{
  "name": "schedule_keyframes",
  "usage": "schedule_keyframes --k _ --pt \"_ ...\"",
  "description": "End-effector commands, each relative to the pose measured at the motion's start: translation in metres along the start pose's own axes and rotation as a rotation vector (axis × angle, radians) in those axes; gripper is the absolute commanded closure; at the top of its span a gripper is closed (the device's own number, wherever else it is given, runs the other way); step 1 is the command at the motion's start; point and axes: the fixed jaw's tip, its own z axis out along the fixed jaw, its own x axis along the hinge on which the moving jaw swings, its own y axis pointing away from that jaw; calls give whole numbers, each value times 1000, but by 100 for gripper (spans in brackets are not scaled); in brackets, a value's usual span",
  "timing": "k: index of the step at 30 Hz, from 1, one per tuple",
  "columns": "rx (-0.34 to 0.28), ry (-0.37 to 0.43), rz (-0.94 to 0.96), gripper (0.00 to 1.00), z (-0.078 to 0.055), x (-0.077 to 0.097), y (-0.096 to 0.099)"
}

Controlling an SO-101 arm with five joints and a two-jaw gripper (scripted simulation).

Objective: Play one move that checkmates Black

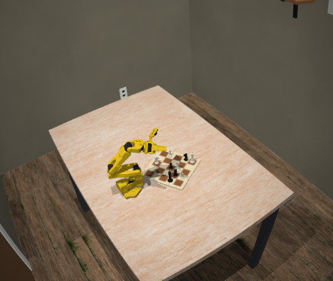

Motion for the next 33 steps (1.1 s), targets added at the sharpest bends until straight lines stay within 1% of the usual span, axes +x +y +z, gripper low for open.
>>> schedule_keyframes --k 1,3,4,5,6,8,9,12,13,16,18,20,23,33 --pt "-89 -17 60 36 -4 -1 17" --pt "-182 -20 116 41 -10 -2 33" --pt "-182 -20 116 41 -10 -2 33" --pt "-225 -18 142 43 -13 -2 40" --pt "-225 -18 142 43 -13 -2 40" --pt "-306 -10 186 47 -19 -1 52" --pt "-306 -10 186 47 -19 -1 52" --pt "-405 8 238 53 -28 1 67" --pt "-405 8 238 53 -28 1 67" --pt "-476 28 272 57 -35 3 77" --pt "-476 28 272 57 -35 3 77" --pt "-506 38 286 58 -39 4 81" --pt "-531 47 297 60 -41 5 85" --pt "-538 50 300 60 -42 5 86"
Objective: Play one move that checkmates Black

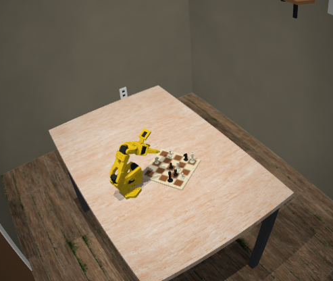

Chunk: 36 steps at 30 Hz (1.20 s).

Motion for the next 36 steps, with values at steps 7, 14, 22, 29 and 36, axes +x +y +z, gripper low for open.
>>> schedule_keyframes --k 7,14,22,29,36 --pt "-8 18 8 60 1 4 1" --pt "-8 18 8 60 1 4 1" --pt "-8 18 8 60 1 4 1" --pt "1 30 14 61 2 1 0" --pt "32 72 33 64 6 -6 -6"
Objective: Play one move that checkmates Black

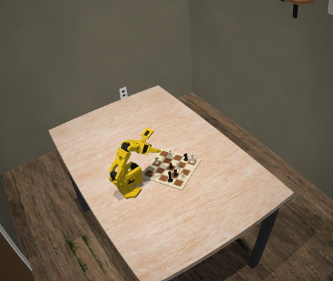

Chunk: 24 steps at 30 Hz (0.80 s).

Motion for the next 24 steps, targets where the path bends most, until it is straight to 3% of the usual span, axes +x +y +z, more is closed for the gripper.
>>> schedule_keyframes --k 1,7,13,15,17,24 --pt "20 13 25 65 2 -7 -4" --pt "86 108 76 72 18 -24 -20" --pt "162 224 149 82 50 -38 -46" --pt "186 263 176 85 63 -40 -57" --pt "186 263 176 85 63 -40 -57" --pt "252 378 262 94 105 -31 -94"
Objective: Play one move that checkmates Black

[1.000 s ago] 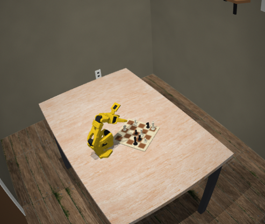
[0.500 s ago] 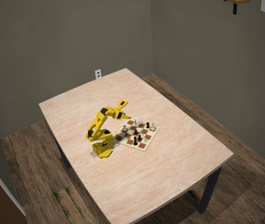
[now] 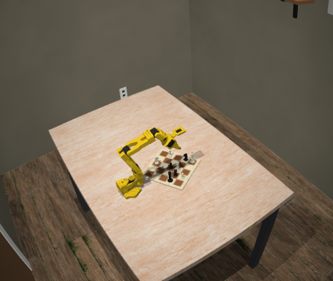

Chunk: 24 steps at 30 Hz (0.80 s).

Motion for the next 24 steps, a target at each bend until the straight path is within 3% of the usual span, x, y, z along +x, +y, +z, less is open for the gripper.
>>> schedule_keyframes --k 1,8,24 --pt "27 90 51 95 30 -9 -14" --pt "55 146 94 99 57 -7 -29" --pt "60 154 101 100 62 -5 -32"
